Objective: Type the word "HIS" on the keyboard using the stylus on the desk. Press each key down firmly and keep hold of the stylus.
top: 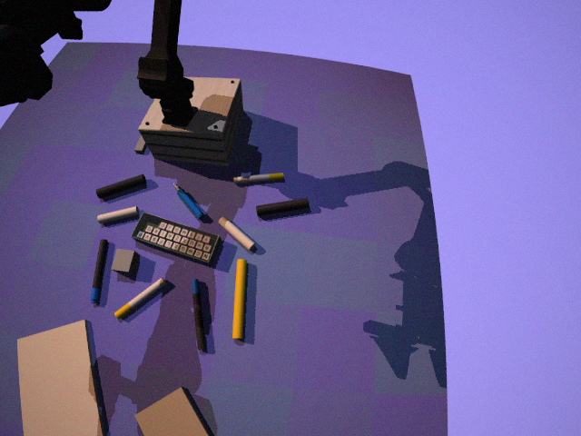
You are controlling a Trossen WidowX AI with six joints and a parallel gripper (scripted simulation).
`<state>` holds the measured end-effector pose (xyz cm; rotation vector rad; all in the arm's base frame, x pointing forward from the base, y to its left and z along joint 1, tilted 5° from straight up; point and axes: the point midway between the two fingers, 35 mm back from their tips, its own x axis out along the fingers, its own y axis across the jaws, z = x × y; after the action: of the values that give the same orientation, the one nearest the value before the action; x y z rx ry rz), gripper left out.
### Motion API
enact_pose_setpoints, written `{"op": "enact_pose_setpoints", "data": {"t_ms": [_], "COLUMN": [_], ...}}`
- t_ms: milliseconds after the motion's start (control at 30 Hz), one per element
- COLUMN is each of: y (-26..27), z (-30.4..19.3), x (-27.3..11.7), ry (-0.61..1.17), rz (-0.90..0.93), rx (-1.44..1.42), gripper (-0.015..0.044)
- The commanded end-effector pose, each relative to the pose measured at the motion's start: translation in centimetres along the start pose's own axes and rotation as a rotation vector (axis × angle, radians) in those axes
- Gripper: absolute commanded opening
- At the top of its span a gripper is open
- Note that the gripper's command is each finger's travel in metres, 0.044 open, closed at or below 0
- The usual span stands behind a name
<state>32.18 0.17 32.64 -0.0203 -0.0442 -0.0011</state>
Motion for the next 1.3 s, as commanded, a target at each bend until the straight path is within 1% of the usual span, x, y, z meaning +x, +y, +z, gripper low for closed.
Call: {"op": "enact_pose_setpoints", "data": {"t_ms": [0,100,267,400,533,733,967,1033,1267], "y": [0.1,0.9,4.0,7.0,9.7,12.9,14.4,14.4,14.4], "z": [-0.1,-1.9,-7.9,-14.3,-20.6,-29.3,-37.0,-37.6,-37.6], "x": [0.1,0.9,2.8,3.5,2.6,-1.2,-8.0,-8.7,-8.7], "ry": [0.005,0.076,0.315,0.572,0.831,1.214,1.616,1.648,1.648], "rz": [0.002,0.029,0.111,0.151,0.164,0.124,-0.014,-0.031,-0.031], "rx": [0.000,0.006,0.028,0.083,0.112,0.100,-0.007,-0.022,-0.022], "gripper": [0.0414,0.0335,0.0204,0.0099,0.0000,0.0000,0.0000,0.0000,0.0000]}}
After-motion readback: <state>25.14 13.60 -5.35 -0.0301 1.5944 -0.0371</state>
